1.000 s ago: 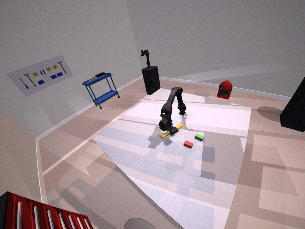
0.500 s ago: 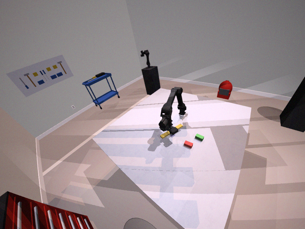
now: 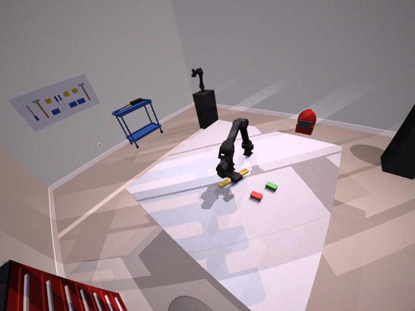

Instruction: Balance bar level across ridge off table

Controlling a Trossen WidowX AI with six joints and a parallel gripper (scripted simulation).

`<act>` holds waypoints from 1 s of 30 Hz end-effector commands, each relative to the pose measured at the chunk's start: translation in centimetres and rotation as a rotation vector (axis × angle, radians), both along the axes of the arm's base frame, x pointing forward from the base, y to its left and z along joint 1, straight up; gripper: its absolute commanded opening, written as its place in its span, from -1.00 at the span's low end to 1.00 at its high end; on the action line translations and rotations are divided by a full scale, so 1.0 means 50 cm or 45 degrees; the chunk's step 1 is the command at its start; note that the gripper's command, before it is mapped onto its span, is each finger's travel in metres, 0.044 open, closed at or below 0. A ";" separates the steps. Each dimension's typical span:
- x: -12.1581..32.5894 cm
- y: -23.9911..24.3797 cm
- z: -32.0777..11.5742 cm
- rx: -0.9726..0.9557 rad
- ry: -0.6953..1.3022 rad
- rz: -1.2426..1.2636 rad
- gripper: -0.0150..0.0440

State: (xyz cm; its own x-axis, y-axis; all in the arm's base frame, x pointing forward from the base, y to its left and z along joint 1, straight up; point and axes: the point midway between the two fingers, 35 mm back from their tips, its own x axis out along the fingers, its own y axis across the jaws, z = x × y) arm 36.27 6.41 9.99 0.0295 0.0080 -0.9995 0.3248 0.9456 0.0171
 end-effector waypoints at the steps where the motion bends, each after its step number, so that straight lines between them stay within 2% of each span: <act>1: 0.000 -0.001 -0.002 -0.003 0.000 0.000 -0.49; 30: 0.000 -0.001 -0.007 -0.003 0.000 0.000 -0.49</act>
